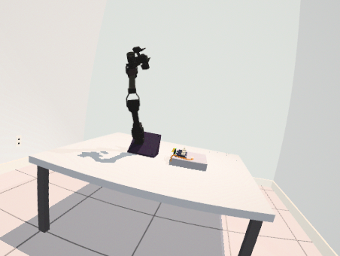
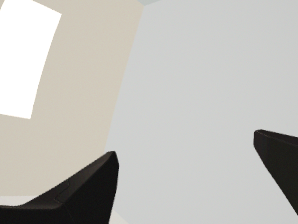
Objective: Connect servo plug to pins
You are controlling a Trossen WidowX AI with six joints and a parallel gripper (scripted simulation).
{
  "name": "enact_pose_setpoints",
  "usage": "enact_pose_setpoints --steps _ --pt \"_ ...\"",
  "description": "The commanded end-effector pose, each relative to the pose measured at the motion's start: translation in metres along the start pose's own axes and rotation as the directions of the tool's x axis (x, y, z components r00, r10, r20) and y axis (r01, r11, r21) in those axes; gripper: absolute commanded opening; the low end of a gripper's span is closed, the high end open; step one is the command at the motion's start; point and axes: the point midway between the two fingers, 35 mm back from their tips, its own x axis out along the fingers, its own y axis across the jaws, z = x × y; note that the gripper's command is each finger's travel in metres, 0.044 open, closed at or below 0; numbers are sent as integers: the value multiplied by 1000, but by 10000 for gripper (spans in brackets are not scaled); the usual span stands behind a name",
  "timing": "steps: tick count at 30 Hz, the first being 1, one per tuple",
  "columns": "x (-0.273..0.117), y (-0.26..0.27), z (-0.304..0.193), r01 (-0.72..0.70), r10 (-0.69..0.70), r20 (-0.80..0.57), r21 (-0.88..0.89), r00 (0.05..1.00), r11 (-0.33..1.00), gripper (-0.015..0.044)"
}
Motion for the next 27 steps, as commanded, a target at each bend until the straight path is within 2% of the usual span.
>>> enact_pose_setpoints --steps 1,11,27 --pt "0 0 0 0 0 1 -1 1000 1000 374" --pt "7 -13 23 17 -16 36 -50 999 999 115" --pt "18 -61 103 109 -78 168 -185 983 977 115"
